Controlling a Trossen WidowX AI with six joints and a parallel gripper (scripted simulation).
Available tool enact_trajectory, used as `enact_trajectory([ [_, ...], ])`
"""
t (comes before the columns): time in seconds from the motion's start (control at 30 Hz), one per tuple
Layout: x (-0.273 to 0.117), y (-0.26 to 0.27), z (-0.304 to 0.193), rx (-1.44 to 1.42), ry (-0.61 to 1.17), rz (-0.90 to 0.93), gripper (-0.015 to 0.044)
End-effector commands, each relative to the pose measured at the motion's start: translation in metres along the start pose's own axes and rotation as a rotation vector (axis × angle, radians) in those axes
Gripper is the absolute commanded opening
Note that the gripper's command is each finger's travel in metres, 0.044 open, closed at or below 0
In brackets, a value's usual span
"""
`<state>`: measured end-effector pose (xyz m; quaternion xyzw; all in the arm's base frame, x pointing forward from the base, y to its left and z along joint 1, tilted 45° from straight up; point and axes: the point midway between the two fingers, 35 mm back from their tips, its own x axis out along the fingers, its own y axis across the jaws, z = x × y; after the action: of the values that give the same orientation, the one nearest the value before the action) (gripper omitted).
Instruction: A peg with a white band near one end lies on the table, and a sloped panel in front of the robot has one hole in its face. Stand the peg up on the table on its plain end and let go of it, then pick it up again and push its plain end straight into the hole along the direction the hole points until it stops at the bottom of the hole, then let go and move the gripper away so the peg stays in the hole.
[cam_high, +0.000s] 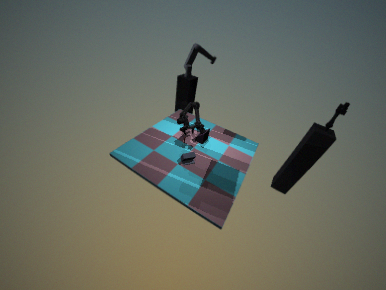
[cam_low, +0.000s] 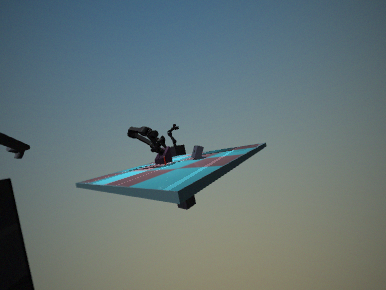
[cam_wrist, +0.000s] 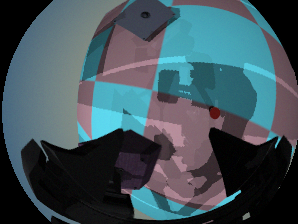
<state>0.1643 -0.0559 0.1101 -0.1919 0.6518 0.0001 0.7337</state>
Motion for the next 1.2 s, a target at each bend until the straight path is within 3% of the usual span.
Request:
enact_trajectory([
  [0.0, 0.0, -0.007, 0.003, -0.011, 0.104, -0.092, 0.044],
  [0.47, -0.012, -0.022, 0.031, -0.109, 0.273, -0.471, 0.044],
  [0.83, -0.012, -0.022, 0.032, -0.107, 0.272, -0.477, 0.044],
  [1.17, -0.011, -0.023, 0.032, 0.127, 0.213, -0.506, 0.044],
])
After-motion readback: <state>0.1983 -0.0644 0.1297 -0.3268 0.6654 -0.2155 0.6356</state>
